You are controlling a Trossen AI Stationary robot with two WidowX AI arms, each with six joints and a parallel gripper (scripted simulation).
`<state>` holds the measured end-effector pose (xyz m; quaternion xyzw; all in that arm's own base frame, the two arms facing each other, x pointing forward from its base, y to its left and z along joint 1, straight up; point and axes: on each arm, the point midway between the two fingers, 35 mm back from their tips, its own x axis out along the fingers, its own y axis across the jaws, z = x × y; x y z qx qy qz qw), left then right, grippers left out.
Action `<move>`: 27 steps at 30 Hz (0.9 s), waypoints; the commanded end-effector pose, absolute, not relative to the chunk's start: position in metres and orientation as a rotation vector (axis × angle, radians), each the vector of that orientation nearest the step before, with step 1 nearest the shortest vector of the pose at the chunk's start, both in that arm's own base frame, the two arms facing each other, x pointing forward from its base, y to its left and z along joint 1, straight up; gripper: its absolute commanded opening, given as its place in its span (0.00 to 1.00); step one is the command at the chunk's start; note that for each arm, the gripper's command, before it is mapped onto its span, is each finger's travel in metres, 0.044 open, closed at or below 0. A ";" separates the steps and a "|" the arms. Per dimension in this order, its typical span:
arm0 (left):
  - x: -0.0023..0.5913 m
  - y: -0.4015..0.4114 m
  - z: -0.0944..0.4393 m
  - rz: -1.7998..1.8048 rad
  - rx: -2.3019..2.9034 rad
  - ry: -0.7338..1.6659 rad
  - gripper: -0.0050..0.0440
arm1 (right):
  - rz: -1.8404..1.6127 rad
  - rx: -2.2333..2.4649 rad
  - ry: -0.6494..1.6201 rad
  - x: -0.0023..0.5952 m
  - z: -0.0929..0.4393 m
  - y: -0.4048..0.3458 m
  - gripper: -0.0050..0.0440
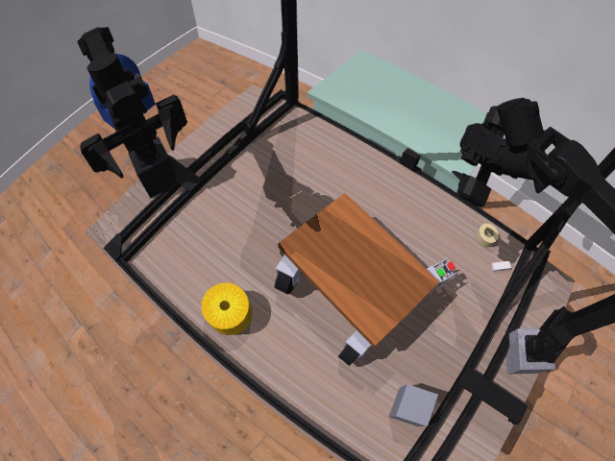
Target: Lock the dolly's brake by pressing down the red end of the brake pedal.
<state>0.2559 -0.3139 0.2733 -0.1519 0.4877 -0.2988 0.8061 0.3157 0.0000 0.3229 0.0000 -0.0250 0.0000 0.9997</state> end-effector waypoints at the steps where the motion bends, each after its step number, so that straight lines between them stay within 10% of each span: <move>1: 0.256 -0.314 0.273 -0.640 -0.325 1.044 1.00 | 0.000 0.000 -0.050 0.316 0.323 0.000 1.00; 17: 0.256 -0.314 0.273 -0.640 -0.325 1.044 1.00 | 0.000 0.000 -0.050 0.316 0.323 0.000 1.00; 27: 0.259 -0.283 0.210 -0.340 -0.383 1.251 0.51 | 0.000 -0.014 -0.032 0.274 0.347 -0.056 1.00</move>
